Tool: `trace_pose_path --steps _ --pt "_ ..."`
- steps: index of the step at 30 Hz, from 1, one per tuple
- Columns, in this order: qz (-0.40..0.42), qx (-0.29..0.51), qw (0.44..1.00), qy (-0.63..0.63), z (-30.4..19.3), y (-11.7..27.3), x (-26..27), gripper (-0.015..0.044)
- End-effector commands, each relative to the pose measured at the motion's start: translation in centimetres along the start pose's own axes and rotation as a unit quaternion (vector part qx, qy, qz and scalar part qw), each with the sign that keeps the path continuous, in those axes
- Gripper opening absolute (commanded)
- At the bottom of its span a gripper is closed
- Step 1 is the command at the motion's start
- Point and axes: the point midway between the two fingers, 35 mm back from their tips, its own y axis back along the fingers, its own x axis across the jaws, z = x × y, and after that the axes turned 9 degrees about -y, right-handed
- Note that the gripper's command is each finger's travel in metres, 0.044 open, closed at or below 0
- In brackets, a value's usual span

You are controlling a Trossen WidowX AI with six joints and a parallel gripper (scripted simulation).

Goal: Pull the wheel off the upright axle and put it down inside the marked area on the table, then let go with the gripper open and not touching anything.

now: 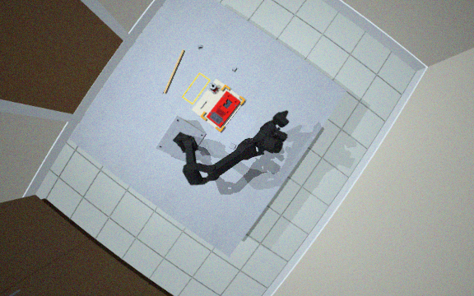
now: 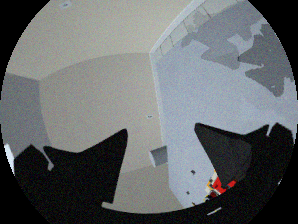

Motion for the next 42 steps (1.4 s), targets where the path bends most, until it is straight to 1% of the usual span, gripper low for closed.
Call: trace_pose_path --steps 1,4,12,20,27,33,37,40,42 --pt "-0.002 0.002 1.000 -0.002 -0.2 -0.1 -0.1 0.0374" --pt "-0.037 0.028 0.998 -0.034 -2.4 -1.6 -1.3 0.0300" --pt "-0.173 0.097 0.974 -0.114 -11.1 -5.0 -5.4 0.0300" --pt "-0.327 0.121 0.925 -0.150 -19.6 -5.5 -9.9 0.0300" --pt "-0.459 0.100 0.874 -0.128 -27.0 -3.6 -13.8 0.0300" --pt "-0.545 0.050 0.835 -0.062 -32.4 -0.4 -16.7 0.0300" --pt "-0.578 0.000 0.816 0.007 -35.3 2.2 -18.2 0.0300" --pt "-0.582 -0.039 0.810 0.057 -36.9 3.9 -18.9 0.0300" --pt "-0.581 -0.048 0.810 0.068 -37.3 4.3 -18.9 0.0300"
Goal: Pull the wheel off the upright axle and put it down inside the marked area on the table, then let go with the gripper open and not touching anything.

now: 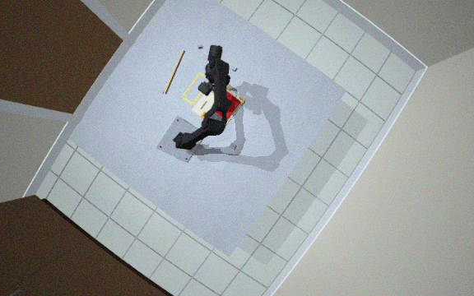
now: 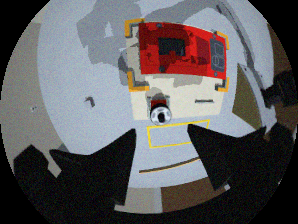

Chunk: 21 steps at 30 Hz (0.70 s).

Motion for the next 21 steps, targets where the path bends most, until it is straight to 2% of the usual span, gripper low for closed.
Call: trace_pose_path --steps 1,14,21 --pt "-0.003 -0.058 0.998 0.014 -1.2 0.1 -1.4 0.0300" --pt "-0.003 -0.058 0.998 0.014 -1.7 -0.1 -0.8 0.0300" --pt "-0.003 -0.058 0.998 0.014 -1.4 -3.3 -0.6 0.0300"
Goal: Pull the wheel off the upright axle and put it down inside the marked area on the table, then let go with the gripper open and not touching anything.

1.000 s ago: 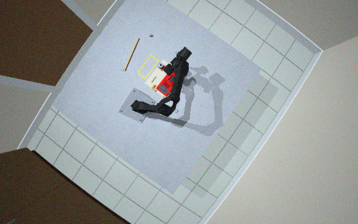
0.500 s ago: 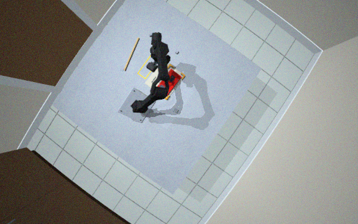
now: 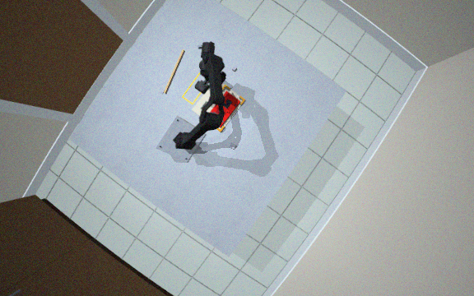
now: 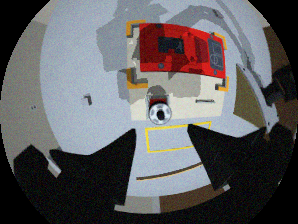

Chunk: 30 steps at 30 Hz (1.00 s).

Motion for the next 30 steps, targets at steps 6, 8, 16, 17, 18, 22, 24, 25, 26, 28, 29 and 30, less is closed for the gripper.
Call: trace_pose_path --steps 6,8,16,17,18,22,24,25,26,28,29,30 --pt "-0.005 -0.007 1.000 0.003 0.1 -6.0 -0.3 0.0300" --pt "-0.005 -0.007 1.000 0.003 0.1 -6.4 -0.4 0.0300" --pt "-0.007 -0.006 1.000 0.001 0.1 -6.1 -0.4 0.0247" --pt "-0.007 -0.006 1.000 0.001 0.1 -6.1 -0.4 0.0221" --pt "-0.007 -0.006 1.000 0.001 0.1 -6.1 -0.4 0.0195" --pt "-0.007 -0.006 1.000 0.001 0.1 -6.1 -0.4 0.0168" --pt "-0.007 -0.006 1.000 0.001 0.1 -6.1 -0.4 0.0155" --pt "-0.007 -0.006 1.000 0.001 0.1 -6.1 -0.4 0.0148" --pt "-0.007 -0.006 1.000 0.001 0.1 -6.1 -0.4 0.0142" --pt "-0.007 -0.006 1.000 0.001 0.1 -6.1 -0.4 0.0089" --pt "-0.007 -0.006 1.000 0.001 0.1 -6.0 -0.4 0.0063" --pt "-0.007 -0.006 1.000 0.001 0.1 -6.0 -0.4 0.0037"
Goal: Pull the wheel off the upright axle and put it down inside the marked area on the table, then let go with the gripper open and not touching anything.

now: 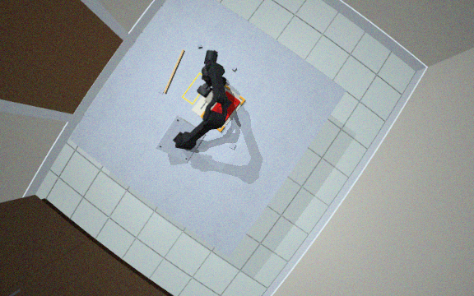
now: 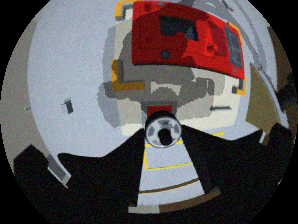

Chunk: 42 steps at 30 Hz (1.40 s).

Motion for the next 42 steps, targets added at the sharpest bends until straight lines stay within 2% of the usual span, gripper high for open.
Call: trace_pose_path --steps 1,42 --pt "0.000 0.000 1.000 0.000 0.0 0.1 0.0 0.0010" --pt "0.000 0.000 1.000 0.000 0.0 1.4 0.0 0.0000"
